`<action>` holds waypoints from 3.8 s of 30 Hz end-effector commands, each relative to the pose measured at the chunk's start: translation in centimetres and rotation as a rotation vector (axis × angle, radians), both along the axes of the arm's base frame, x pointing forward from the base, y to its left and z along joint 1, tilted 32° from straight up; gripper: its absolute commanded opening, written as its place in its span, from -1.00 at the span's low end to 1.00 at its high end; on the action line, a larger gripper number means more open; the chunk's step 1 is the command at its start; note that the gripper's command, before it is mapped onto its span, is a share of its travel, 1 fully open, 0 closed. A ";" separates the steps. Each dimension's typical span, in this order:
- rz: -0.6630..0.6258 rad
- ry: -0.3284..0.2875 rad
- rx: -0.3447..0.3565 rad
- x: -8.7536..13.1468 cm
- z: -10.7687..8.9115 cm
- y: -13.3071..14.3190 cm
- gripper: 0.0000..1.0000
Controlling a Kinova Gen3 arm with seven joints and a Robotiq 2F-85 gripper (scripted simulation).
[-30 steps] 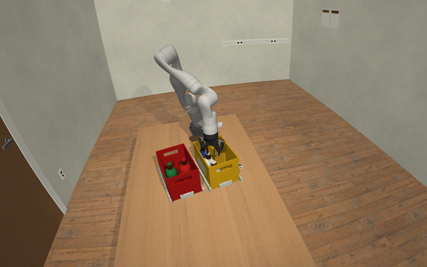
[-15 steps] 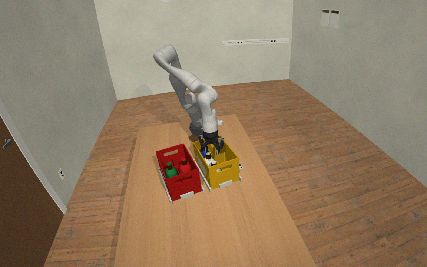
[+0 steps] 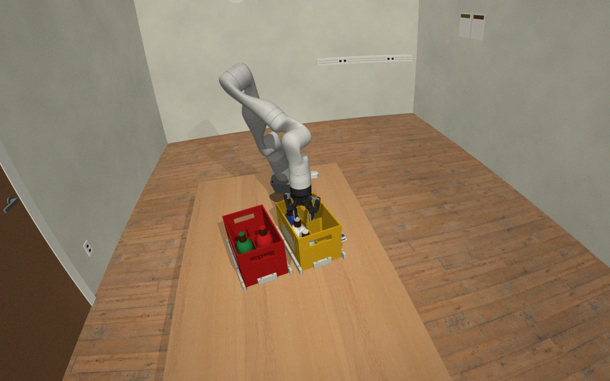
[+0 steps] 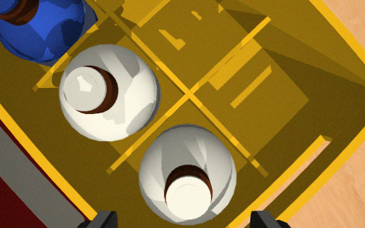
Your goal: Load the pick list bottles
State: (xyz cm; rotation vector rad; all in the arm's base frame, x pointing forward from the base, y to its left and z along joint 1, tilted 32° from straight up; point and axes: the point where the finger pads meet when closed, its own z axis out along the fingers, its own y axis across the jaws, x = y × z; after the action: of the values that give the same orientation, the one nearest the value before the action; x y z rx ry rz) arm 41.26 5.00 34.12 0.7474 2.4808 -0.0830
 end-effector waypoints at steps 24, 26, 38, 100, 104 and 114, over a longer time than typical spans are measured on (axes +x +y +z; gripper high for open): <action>0.000 -0.002 0.000 -1.6 0.7 -6.5 0.34; 0.000 -0.002 0.000 -1.8 0.8 -7.0 0.34; 0.000 -0.002 0.000 -3.1 1.3 -12.3 0.34; 0.000 -0.001 0.000 -5.0 0.4 -25.2 0.34; 0.000 -0.001 0.000 -4.7 -0.1 -25.3 0.34; 0.000 -0.001 0.000 -4.2 -1.0 -25.5 0.34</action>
State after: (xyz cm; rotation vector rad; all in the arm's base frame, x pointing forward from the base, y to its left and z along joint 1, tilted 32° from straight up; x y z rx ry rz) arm 36.95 -20.48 33.25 0.7474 2.4806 -0.0829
